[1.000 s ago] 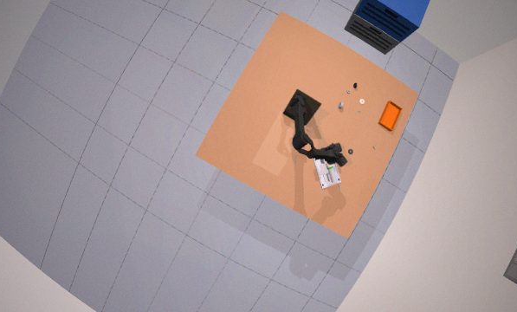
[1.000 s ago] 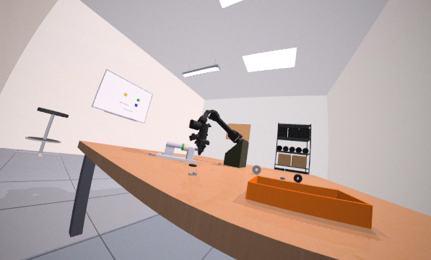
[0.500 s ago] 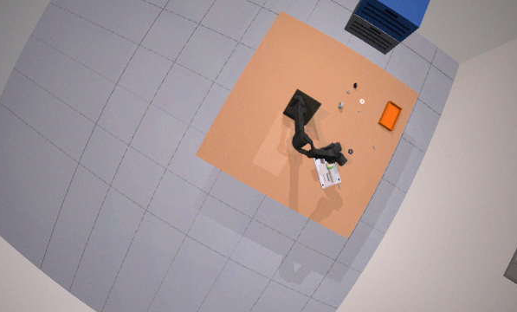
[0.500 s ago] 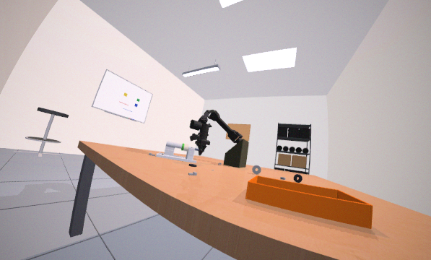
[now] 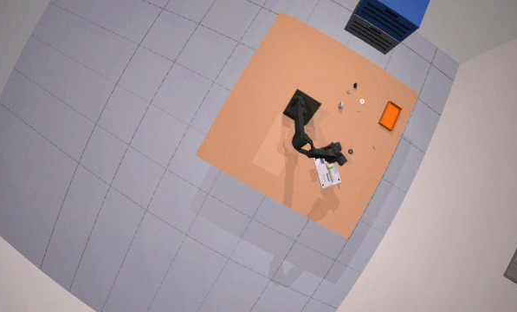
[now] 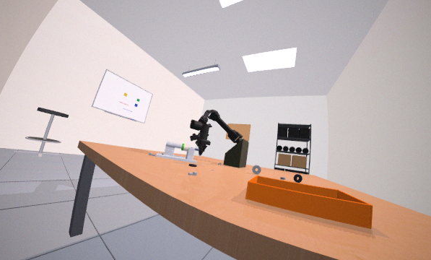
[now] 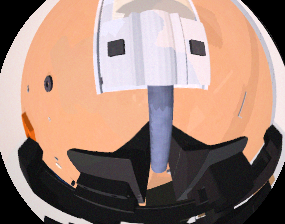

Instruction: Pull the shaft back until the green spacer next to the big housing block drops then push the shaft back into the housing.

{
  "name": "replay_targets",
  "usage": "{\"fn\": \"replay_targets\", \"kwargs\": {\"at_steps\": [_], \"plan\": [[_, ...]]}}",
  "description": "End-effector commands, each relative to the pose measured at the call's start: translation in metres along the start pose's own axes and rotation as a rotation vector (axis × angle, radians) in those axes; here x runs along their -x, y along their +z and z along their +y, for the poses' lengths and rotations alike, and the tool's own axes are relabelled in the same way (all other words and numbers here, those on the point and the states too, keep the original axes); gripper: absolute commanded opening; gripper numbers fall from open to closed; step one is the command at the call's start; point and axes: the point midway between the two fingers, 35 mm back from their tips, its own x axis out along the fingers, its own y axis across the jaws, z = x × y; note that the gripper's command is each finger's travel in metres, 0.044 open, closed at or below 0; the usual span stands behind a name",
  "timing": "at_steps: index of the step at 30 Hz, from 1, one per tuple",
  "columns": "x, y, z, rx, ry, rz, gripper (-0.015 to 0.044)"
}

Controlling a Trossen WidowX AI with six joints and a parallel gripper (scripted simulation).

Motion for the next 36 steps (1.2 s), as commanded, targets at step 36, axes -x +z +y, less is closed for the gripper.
{"fn": "replay_targets", "kwargs": {"at_steps": [36], "plan": [[0.0002, -0.0054, -0.0004, -0.003, -0.001, 0.001, 0.0]]}}
